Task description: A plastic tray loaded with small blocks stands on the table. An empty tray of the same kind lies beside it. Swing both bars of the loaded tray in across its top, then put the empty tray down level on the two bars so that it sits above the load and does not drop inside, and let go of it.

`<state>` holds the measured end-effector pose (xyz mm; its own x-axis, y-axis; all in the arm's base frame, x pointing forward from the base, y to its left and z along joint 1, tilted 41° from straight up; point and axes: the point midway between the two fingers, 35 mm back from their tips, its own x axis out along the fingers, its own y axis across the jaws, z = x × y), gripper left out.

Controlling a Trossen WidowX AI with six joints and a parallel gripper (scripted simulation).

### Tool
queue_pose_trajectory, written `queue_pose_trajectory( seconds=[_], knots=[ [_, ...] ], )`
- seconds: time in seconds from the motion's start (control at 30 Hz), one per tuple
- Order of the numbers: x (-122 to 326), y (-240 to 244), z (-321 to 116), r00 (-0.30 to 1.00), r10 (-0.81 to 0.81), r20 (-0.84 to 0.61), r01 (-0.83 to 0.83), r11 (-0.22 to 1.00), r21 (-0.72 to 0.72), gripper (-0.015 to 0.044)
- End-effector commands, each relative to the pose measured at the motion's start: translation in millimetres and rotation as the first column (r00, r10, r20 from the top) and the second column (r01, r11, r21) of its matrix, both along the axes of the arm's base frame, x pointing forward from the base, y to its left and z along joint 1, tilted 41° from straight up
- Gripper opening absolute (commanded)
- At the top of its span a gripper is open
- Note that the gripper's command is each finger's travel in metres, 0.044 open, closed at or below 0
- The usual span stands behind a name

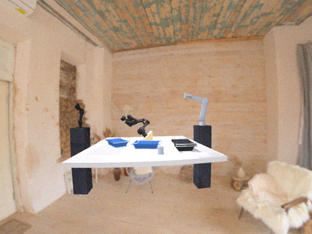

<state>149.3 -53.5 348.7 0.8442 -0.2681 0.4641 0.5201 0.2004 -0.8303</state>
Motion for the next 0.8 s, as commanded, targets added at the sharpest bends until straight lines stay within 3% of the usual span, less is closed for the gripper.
queue_pose_trajectory(
  seconds=[0.0, 0.37, 0.77],
  knots=[
    [0.0, 0.0, 0.0, 1.0, 0.0, 0.0, 0.0, 1.0, 0.0, 0.0374],
    [0.0, 0.0, 0.0, 1.0, 0.0, 0.0, 0.0, 1.0, 0.0, 0.0085],
    [0.0, 0.0, 0.0, 1.0, 0.0, 0.0, 0.0, 1.0, 0.0, 0.0082]
  ],
)
